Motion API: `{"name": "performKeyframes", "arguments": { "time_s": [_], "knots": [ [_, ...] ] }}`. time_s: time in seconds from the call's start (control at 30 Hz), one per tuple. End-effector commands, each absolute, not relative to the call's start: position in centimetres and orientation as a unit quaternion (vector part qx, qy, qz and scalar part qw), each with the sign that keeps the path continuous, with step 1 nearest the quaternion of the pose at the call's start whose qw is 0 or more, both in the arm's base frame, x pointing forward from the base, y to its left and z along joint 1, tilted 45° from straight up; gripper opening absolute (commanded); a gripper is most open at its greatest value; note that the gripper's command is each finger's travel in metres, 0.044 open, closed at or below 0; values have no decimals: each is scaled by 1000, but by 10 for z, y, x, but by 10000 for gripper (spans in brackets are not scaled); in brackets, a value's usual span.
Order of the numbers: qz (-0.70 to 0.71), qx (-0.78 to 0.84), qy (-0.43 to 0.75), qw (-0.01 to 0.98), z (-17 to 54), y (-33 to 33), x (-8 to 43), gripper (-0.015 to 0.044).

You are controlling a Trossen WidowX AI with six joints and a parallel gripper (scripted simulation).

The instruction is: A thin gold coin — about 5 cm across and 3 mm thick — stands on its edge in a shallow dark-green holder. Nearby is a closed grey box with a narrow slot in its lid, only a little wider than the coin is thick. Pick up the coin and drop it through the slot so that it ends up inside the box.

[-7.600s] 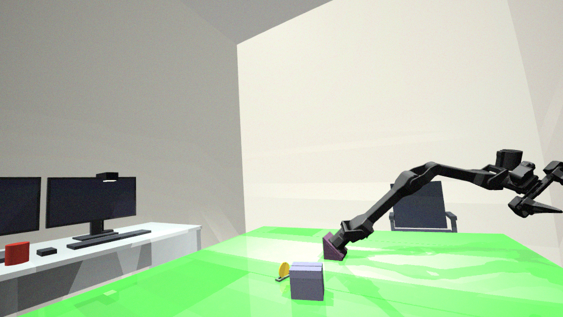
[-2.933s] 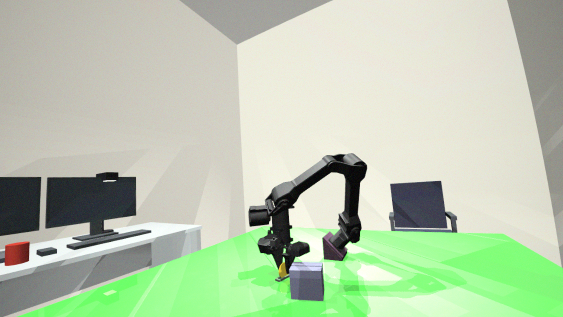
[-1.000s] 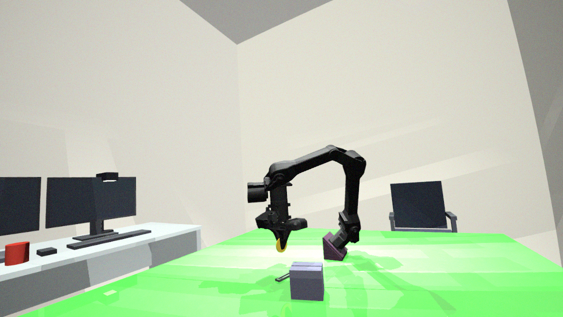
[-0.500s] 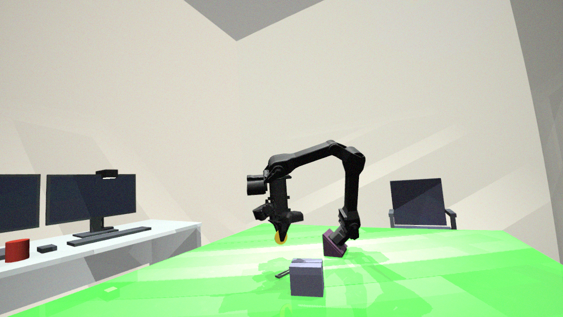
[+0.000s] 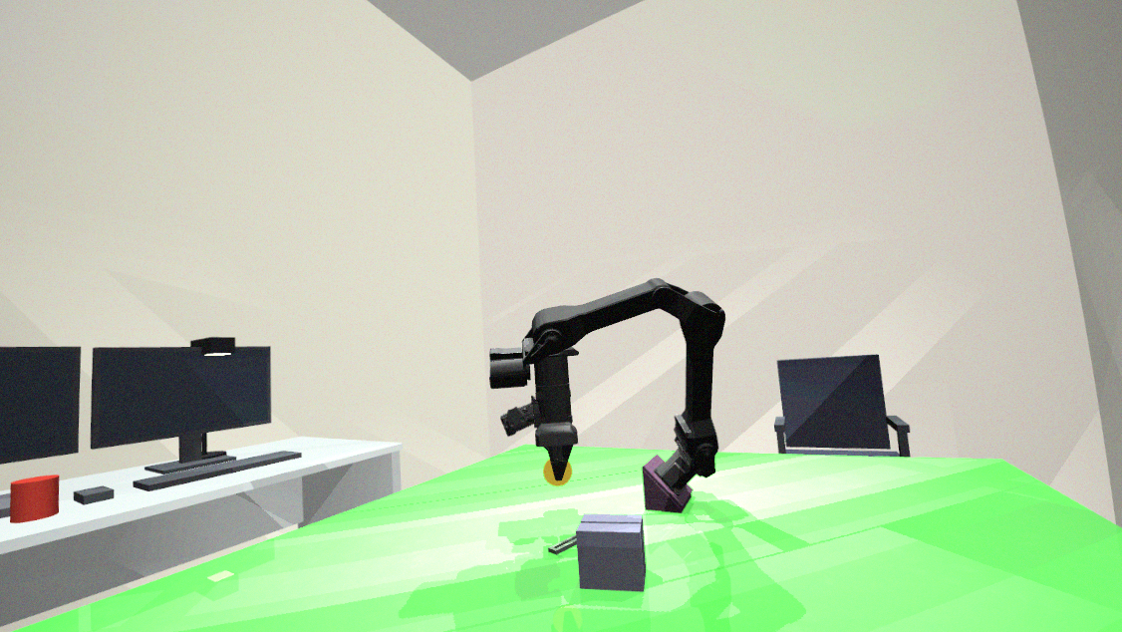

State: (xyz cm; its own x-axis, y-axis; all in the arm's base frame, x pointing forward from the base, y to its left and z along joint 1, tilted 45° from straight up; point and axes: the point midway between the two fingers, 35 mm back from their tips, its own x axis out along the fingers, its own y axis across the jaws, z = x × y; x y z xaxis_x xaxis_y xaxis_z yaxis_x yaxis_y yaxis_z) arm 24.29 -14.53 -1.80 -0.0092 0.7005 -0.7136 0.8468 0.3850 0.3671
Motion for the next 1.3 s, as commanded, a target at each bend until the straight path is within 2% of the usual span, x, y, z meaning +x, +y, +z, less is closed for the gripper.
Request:
{"name": "performKeyframes", "arguments": {
  "time_s": [0.0,0.2,1.27],
  "knots": [
    [-127,573,701,406,-19,-146,242,0],
    [-181,602,689,361,-20,-148,242,0],
    [-183,602,687,363,21,-110,281,0]
  ]
}}
